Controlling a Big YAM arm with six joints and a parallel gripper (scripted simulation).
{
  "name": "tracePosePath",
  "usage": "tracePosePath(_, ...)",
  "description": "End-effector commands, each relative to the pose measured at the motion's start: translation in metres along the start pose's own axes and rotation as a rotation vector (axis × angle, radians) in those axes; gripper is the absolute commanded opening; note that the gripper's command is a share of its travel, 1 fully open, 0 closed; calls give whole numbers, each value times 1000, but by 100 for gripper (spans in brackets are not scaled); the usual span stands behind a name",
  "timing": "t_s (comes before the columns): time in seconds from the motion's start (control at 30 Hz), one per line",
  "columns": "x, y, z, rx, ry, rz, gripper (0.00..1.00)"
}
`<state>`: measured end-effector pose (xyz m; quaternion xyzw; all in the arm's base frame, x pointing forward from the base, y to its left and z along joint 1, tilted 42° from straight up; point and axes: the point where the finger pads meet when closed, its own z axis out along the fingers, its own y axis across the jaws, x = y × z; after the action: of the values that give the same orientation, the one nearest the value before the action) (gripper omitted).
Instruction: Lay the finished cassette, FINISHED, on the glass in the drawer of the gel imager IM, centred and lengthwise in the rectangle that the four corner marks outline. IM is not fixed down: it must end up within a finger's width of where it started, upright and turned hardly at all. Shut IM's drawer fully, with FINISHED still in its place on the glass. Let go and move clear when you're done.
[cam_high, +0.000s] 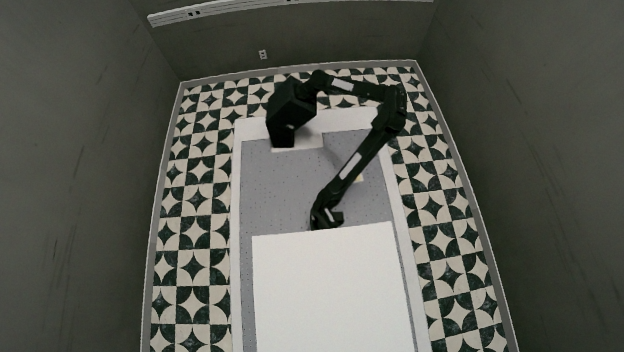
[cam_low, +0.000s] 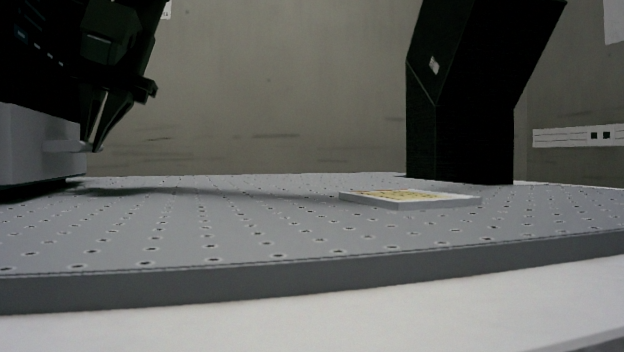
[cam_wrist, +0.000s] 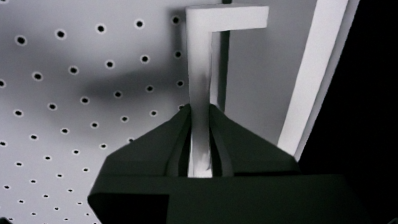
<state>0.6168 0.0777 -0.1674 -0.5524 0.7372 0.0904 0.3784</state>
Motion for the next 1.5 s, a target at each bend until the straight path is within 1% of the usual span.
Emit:
tracePosePath(0.0, 6, 36, 13, -79, 12, 30, 7)
tracePosePath(0.8, 8, 43, 14, -79, 12, 40, 7)
tracePosePath(0.93, 7, 41, 15, -68, 7, 31, 7)
tracePosePath(1.0, 7, 43, 15, -72, 9, 34, 7)
tracePosePath(1.07, 7, 42, 15, -68, 7, 31, 7)
tracePosePath(1.17, 7, 42, 15, -68, 7, 32, 7)
tracePosePath(1.2, 9, 46, 15, -79, 12, 40, 7)
tracePosePath(1.33, 8, 44, 16, -67, 6, 31, 7)
tracePosePath(1.4, 8, 46, 16, -73, 9, 35, 7)
tracePosePath(1.47, 8, 45, 16, -69, 7, 32, 7)
